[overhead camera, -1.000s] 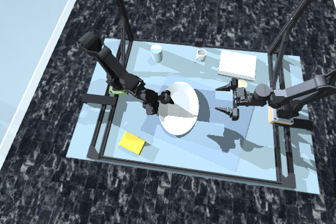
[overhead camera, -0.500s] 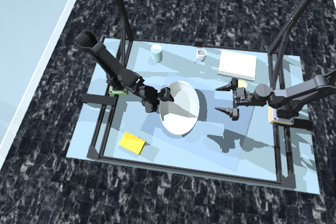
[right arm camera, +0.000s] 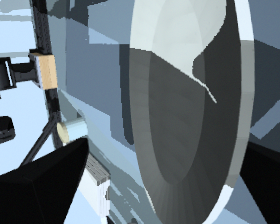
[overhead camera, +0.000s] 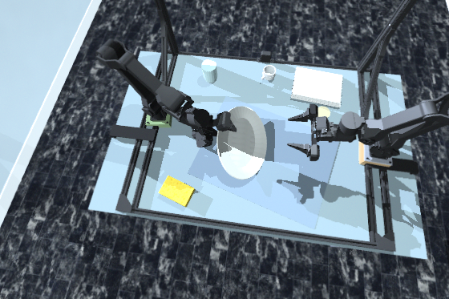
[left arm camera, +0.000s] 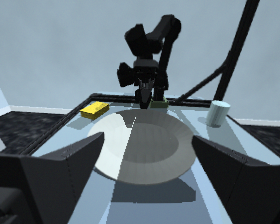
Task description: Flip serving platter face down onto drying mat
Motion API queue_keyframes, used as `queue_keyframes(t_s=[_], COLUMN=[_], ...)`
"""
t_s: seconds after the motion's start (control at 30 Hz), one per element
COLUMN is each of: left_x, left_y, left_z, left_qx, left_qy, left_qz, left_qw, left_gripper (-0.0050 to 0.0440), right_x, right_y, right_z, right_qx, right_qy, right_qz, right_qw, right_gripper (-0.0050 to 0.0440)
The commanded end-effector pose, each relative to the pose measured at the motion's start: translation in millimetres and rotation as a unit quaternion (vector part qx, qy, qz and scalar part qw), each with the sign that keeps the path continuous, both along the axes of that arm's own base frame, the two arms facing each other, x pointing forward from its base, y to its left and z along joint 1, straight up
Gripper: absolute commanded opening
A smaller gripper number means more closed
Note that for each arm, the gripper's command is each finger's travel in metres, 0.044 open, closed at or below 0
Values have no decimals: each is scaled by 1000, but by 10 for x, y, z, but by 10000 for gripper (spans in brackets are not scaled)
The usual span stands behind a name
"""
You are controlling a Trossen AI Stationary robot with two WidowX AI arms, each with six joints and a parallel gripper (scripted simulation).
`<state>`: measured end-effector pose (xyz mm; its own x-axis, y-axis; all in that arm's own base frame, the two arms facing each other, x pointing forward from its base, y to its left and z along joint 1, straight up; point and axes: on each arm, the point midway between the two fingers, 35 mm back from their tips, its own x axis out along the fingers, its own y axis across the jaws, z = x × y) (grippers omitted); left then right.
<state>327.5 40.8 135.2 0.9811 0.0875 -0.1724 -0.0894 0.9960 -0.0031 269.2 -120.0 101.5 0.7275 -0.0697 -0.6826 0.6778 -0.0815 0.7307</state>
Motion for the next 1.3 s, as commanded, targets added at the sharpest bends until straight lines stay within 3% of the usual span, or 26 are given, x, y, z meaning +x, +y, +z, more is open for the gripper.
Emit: queue_keyframes(t_s=[0.0, 0.77, 1.27], left_x=[-3, -3, -3], left_y=[-3, -3, -3], left_z=[-7, -7, -7], left_qx=[1, 1, 1], left_qy=[1, 1, 1], left_qz=[-2, -2, -2], left_qw=[1000, 1000, 1000], left_gripper=[440, 440, 440], right_x=[106, 486, 906], right_y=[-30, -71, -116], right_z=[234, 728, 1014], right_qx=[-8, -12, -14], right_qy=[-19, -55, -73], right_qz=[0, 0, 0], right_qw=[1000, 998, 997], right_gripper=[440, 440, 440])
